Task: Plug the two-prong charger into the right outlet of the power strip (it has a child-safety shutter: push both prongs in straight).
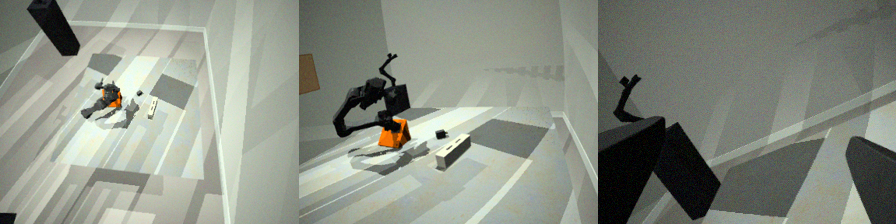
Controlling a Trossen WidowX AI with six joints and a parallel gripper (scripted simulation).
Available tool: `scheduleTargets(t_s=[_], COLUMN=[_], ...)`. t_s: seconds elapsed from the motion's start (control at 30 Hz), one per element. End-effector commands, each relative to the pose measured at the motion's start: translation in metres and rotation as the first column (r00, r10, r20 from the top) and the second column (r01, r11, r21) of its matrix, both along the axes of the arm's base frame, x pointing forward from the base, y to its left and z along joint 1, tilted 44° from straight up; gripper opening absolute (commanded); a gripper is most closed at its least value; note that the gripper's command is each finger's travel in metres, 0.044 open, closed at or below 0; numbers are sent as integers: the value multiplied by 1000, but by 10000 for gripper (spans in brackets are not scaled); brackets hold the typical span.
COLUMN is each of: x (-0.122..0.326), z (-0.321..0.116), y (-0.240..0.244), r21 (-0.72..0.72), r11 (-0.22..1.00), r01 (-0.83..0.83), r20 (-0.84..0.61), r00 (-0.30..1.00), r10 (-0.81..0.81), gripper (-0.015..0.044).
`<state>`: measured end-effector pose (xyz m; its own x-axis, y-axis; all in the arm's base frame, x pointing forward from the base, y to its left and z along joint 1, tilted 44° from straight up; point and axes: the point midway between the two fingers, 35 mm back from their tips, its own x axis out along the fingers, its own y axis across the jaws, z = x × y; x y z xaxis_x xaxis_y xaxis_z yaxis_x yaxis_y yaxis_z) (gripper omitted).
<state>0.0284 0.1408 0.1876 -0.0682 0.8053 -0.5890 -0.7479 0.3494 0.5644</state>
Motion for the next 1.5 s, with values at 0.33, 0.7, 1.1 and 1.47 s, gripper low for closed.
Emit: scheduleTargets(t_s=[0.33,0.7,1.1,1.47], x=[20,43,67,88], z=[-8,-19,-34,-49], y=[-1,-3,-6,-10], r21=[-111,-242,-382,-505], r11=[993,966,916,851], r01=[48,91,123,142], r20=[-35,-64,-85,-90], r00=[998,992,982,972], r10=[-52,-110,-168,-215], gripper=[440,440,440,440])
